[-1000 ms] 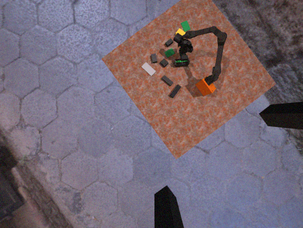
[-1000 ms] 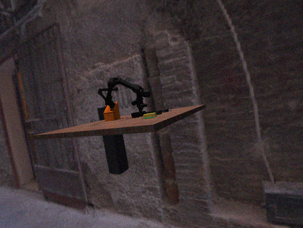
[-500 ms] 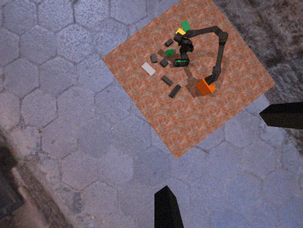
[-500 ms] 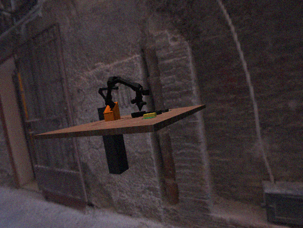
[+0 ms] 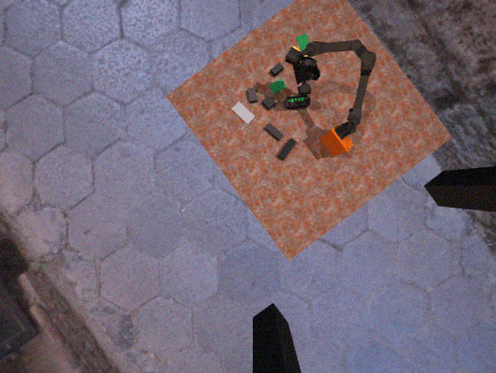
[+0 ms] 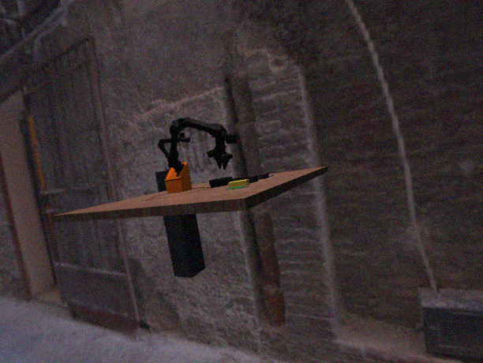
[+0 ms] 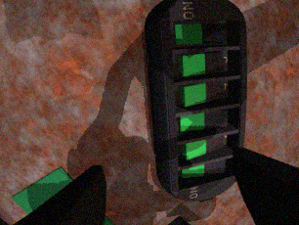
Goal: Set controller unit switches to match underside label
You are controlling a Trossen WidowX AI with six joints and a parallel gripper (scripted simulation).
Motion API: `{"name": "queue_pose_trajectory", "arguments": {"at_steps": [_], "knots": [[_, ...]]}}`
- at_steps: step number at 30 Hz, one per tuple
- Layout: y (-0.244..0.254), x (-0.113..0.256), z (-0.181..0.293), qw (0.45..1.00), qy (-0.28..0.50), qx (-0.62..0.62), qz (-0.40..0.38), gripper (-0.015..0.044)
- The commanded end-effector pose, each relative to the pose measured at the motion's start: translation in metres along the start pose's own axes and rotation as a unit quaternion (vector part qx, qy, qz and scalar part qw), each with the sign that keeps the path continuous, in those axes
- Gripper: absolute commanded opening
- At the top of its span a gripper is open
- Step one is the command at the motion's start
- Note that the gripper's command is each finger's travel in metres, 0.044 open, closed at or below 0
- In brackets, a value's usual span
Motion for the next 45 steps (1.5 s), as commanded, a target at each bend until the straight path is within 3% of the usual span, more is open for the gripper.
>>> {"name": "queue_pose_trajectory", "arguments": {"at_steps": [1,9,22,39,41,45], "knots": [[0.0,0.002,-0.001,1.0,0.001,-0.004,0.004,0.021],[0.0,0.002,-0.001,1.0,0.001,-0.004,0.004,0.0],[0.0,0.002,-0.001,1.0,0.001,-0.004,0.004,0.0],[0.0,0.002,-0.001,1.0,-0.001,-0.001,0.001,0.044],[0.0,0.002,-0.001,1.0,-0.001,-0.001,0.001,0.044],[-0.006,0.041,0.0,1.0,0.001,-0.001,0.002,0.0335]]}}
Point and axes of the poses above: the point midway between the two fingers, 35 mm back from their tips, its own x axis back along the fingers, its own y axis across the jaws, z = x × y, the point moved 7 cm from there along x, back along the fingers, and after that the axes turned 4 degrees about -x, right-handed, at the moved point
